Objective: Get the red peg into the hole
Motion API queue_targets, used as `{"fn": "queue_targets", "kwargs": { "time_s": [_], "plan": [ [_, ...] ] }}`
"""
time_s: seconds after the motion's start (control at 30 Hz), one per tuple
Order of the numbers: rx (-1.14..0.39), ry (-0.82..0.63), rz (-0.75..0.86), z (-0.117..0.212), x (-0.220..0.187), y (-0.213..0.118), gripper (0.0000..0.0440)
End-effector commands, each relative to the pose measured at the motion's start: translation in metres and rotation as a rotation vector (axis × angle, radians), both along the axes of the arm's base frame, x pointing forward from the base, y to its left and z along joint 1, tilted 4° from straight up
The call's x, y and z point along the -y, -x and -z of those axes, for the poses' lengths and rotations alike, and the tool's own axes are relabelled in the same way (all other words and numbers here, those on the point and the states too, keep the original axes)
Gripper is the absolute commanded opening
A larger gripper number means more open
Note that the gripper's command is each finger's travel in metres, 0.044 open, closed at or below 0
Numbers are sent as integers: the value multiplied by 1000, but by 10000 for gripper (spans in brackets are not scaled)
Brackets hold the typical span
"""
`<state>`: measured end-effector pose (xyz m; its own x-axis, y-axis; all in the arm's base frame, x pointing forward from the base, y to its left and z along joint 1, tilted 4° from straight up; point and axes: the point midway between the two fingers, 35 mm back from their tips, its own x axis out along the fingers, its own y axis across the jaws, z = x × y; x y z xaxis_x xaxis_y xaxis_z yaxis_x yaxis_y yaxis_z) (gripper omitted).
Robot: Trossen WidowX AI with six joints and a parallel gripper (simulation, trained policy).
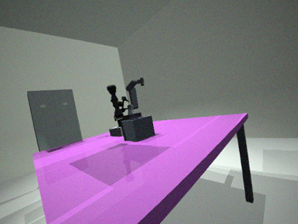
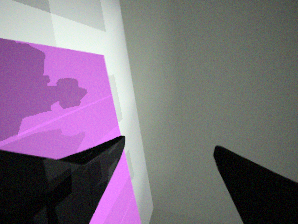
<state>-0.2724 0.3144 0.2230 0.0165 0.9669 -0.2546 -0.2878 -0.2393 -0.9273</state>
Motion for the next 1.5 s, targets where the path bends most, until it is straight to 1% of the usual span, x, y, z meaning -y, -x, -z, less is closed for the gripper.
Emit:
{"fn": "queue_targets", "kwargs": {
  "time_s": [0.0, 0.07, 0.43, 0.77, 1.07, 1.47],
  "plan": [
    [-20, 7, 18, 3, -3, -4, 418],
    [-71, 25, 61, 9, -8, -15, 440],
    [-351, 74, 329, 25, -46, -90, 440],
    [-595, 83, 586, 34, -65, -161, 440],
    [-809, 70, 824, 41, -70, -222, 437],
    [-1069, 22, 1160, 51, -58, -299, 410]
  ]
}}
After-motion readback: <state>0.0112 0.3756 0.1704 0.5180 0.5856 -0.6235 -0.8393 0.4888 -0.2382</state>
